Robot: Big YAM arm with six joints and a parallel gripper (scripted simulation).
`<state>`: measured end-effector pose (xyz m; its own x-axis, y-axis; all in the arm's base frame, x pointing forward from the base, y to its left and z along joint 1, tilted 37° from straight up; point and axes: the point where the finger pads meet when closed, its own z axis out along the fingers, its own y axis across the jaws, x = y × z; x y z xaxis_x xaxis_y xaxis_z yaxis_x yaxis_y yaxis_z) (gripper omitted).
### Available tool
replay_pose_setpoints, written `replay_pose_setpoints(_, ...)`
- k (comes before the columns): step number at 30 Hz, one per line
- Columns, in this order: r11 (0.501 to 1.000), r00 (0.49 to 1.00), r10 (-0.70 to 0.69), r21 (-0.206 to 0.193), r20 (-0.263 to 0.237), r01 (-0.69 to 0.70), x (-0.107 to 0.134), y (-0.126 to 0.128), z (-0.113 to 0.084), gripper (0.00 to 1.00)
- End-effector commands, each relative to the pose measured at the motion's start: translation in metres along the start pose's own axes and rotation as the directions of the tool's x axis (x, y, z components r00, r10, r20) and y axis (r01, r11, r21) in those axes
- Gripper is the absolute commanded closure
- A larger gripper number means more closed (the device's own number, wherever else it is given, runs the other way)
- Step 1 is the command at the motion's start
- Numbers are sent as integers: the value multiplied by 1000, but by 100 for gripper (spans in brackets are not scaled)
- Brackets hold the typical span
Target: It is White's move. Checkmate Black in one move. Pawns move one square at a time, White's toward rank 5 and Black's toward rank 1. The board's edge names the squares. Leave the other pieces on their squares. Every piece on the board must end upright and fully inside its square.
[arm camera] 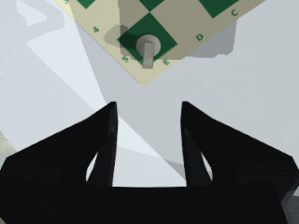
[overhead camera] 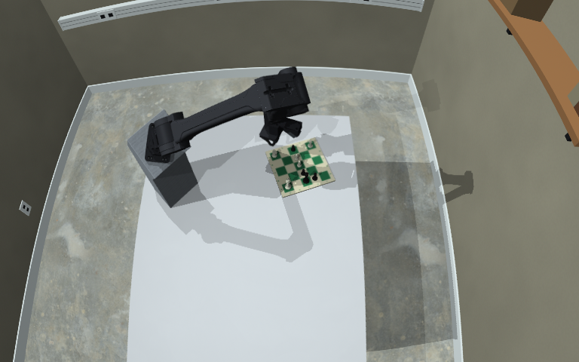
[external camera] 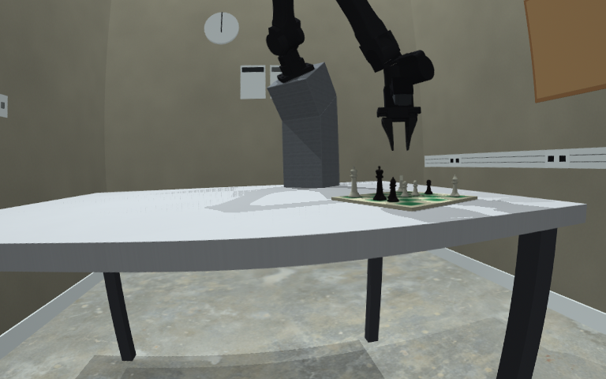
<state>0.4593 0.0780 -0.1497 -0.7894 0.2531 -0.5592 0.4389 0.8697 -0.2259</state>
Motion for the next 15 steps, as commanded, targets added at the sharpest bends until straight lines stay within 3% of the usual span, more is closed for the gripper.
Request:
replay_pose_setpoints(1, 997, 997, 83, 3, -2, -83, -1, 6, -2, 64)
replay_pose_setpoints(15, 997, 997, 81, 5, -5, -81, 1, 5, -2, 64)
